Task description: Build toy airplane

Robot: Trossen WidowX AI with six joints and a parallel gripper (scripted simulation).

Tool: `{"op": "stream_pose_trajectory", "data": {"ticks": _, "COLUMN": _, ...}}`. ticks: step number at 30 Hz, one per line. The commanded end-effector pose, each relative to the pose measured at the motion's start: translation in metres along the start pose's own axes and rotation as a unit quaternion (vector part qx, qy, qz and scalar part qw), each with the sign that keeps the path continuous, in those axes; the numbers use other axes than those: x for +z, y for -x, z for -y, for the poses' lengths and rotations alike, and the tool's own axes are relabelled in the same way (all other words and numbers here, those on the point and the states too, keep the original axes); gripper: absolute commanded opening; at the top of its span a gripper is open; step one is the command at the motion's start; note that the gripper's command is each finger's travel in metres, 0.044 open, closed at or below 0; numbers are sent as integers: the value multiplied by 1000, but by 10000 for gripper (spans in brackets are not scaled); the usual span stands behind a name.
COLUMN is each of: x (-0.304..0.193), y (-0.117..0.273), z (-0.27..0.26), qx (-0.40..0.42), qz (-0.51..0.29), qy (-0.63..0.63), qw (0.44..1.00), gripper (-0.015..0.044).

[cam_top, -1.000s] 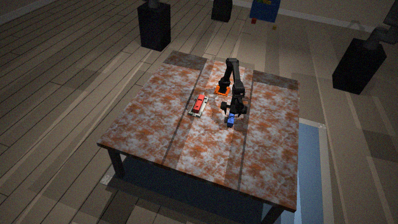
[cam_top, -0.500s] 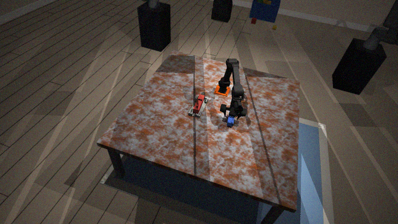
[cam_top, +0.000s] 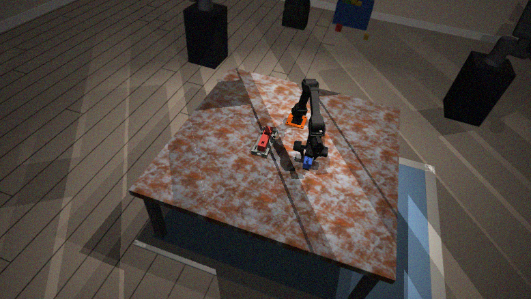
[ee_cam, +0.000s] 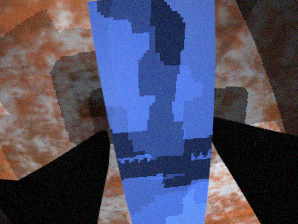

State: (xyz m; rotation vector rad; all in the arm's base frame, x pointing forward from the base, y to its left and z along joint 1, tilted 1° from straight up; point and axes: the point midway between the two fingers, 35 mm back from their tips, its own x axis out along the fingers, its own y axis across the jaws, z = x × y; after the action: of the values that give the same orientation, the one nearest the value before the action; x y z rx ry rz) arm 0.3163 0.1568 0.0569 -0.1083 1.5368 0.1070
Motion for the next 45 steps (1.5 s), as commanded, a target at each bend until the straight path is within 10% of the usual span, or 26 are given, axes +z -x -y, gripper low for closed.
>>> {"op": "stream_pose_trajectory", "data": {"ticks": 1, "x": 0, "y": -1, "z": -1, "qx": 2, "qz": 0, "qy": -2, "qw": 1000, "gripper": 204}}
{"op": "stream_pose_trajectory", "data": {"ticks": 9, "x": 0, "y": -1, "z": -1, "qx": 2, "qz": 0, "qy": -2, "qw": 1000, "gripper": 150}}
{"op": "stream_pose_trajectory", "data": {"ticks": 15, "x": 1, "y": 4, "z": -1, "qx": 1, "qz": -2, "qy": 6, "qw": 1000, "gripper": 0}}
{"op": "stream_pose_trajectory", "data": {"ticks": 45, "x": 5, "y": 93, "z": -2, "qx": 1, "qz": -1, "qy": 3, "qw": 1000, "gripper": 0}}
